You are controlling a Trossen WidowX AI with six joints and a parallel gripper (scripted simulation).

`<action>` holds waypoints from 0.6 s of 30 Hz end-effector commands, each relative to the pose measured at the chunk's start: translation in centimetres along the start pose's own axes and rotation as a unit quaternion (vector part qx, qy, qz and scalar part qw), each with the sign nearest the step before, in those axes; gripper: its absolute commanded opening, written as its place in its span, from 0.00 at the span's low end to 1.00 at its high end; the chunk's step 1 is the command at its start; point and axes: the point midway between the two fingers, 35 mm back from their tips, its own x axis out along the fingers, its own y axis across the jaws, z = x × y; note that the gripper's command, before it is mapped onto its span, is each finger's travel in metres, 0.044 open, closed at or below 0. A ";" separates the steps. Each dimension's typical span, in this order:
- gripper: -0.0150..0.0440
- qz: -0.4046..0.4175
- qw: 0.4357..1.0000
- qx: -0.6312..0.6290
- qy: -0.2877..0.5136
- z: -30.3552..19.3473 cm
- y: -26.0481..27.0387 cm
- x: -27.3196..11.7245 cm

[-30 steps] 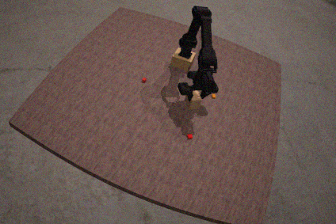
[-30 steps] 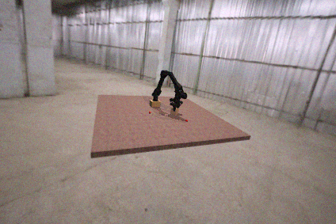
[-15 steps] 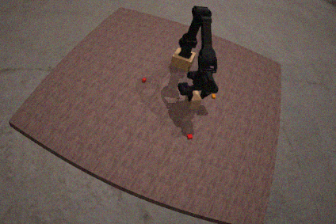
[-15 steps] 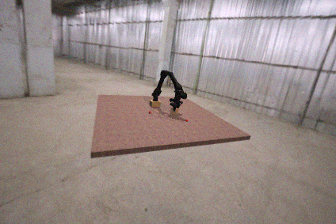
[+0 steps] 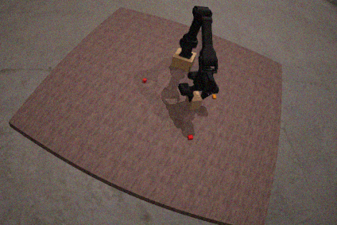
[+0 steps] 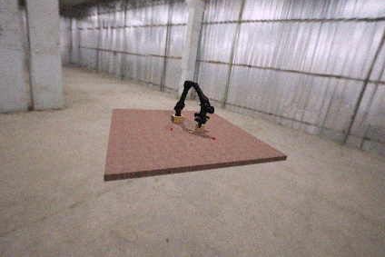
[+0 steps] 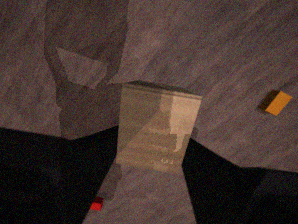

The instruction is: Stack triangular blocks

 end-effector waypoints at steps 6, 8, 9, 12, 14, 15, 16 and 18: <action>1.00 0.000 1.000 0.000 0.000 0.0 0.0 0.0; 1.00 0.000 1.000 0.000 0.000 0.0 0.0 0.0; 1.00 0.000 1.000 0.000 0.000 0.0 0.0 0.0; 1.00 0.000 1.000 0.000 0.000 0.0 0.0 0.0; 1.00 0.000 1.000 0.000 0.000 -0.1 0.0 -0.3; 1.00 0.000 1.000 0.000 0.000 -0.2 0.0 -1.2; 1.00 0.000 1.000 0.000 0.000 -0.4 0.0 -2.2; 1.00 0.000 1.000 0.000 0.000 -0.6 0.1 -5.3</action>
